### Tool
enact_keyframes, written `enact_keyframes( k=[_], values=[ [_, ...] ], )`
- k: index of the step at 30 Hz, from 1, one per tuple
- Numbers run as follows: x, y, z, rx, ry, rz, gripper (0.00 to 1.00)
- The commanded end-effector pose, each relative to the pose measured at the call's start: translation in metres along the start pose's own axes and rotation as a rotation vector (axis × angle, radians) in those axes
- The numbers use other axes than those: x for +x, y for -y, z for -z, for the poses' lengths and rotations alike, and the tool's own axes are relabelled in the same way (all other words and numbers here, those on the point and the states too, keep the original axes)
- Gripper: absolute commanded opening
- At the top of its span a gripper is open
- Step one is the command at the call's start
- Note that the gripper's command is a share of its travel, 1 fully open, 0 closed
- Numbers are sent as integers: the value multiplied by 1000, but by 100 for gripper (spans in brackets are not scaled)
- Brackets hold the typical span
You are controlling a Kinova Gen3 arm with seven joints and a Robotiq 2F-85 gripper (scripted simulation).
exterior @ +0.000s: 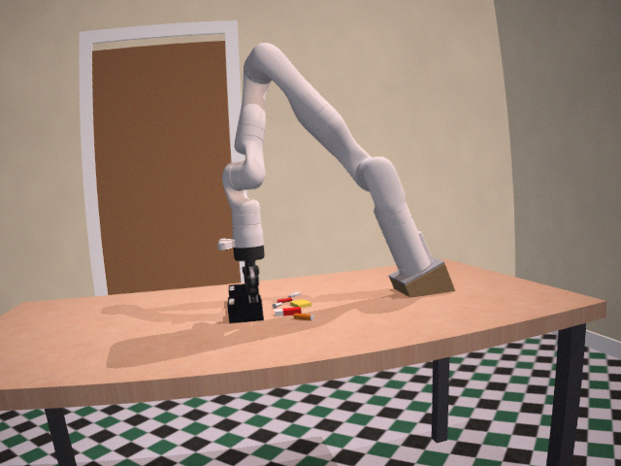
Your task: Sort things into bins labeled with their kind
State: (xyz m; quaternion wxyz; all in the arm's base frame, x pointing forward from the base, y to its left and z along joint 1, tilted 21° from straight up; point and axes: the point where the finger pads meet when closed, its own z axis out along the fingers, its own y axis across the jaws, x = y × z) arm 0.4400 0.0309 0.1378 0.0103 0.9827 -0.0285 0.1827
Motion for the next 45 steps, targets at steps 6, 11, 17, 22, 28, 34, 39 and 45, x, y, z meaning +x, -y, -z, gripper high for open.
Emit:
enact_keyframes(
  k=[6, 11, 17, 22, 28, 34, 39, 45],
  values=[
    [-1, 0, 8, -1, 3, 4, 9],
    [0, 0, 15, 0, 0, 3, 9],
    [0, 0, 22, 0, 0, 3, 9],
    [0, 0, 27, 0, 0, 3, 9],
    [0, 0, 46, 0, 0, 4, 9],
    [0, 1, 60, 1, 1, 4, 9],
    [-1, -1, 60, -1, 2, 2, 9],
    [0, 1, 102, 2, 1, 5, 9]
  ],
)
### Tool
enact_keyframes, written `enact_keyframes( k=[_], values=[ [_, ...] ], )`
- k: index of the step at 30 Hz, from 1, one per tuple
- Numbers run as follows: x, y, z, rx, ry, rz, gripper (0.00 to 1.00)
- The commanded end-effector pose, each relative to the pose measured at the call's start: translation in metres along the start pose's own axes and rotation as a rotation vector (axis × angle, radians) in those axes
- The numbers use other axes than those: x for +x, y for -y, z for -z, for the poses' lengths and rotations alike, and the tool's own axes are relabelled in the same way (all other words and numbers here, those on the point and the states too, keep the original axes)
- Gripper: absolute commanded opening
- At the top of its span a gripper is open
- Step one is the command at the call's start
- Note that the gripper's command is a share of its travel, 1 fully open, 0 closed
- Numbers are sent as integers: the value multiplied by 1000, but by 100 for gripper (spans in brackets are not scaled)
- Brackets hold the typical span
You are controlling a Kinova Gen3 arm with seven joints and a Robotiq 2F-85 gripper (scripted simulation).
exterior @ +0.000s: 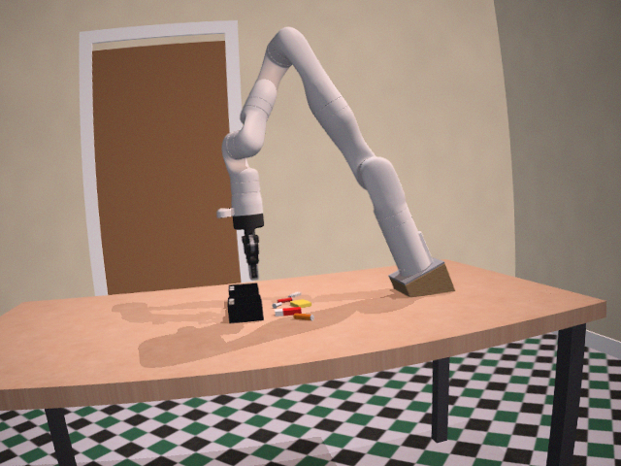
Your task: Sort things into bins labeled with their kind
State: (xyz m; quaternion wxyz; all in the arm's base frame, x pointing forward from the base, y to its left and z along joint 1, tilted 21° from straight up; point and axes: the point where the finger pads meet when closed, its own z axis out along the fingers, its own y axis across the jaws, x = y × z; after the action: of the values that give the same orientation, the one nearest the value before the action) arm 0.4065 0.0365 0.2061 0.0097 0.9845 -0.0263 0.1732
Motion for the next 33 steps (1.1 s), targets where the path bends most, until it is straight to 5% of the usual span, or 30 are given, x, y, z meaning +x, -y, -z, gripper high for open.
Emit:
enact_keyframes(
  k=[1, 12, 27, 28, 33],
  values=[
    [6, -2, 35, 0, -18, 0, 9],
    [4, -4, 109, 0, -18, -5, 9],
    [5, -3, 107, -1, -20, -3, 9],
    [1, -8, 102, 2, -24, 46, 24],
    [-19, -33, 74, 0, -21, 196, 24]
  ],
)
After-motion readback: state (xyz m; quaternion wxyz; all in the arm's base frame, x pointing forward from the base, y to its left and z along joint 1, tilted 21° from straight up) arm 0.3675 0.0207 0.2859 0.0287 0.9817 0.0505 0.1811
